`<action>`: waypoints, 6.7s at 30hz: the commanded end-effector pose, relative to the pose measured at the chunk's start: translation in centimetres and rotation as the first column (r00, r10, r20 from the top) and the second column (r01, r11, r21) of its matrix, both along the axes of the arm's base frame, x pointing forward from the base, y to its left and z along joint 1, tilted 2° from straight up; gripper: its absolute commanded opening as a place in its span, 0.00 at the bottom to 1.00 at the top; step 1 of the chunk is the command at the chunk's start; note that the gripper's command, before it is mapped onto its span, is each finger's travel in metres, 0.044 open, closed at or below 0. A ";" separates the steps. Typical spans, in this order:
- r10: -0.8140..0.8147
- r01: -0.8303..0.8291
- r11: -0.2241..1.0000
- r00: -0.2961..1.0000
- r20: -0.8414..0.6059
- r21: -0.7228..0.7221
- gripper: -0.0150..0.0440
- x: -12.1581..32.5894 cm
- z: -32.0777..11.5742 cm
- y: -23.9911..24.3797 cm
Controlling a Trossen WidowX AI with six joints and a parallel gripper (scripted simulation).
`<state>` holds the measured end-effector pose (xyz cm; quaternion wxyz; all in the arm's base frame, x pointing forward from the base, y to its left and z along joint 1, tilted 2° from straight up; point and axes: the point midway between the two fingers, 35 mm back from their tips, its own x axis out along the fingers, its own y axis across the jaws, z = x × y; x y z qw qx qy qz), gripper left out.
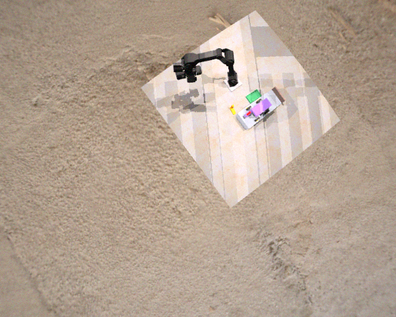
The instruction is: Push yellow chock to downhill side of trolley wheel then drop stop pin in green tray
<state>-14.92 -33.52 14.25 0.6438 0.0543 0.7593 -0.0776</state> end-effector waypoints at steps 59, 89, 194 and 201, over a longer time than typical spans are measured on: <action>0.954 -0.965 -0.261 -0.264 0.143 -0.038 0.58 33.9 1.0 23.6; 0.954 -0.965 -0.261 -0.264 0.143 -0.038 0.58 34.3 -5.2 23.5; 0.987 -0.999 0.016 0.010 0.158 -0.040 0.25 33.6 5.8 23.6; 0.955 -0.967 0.251 0.241 0.171 -0.039 0.25 33.6 5.8 23.6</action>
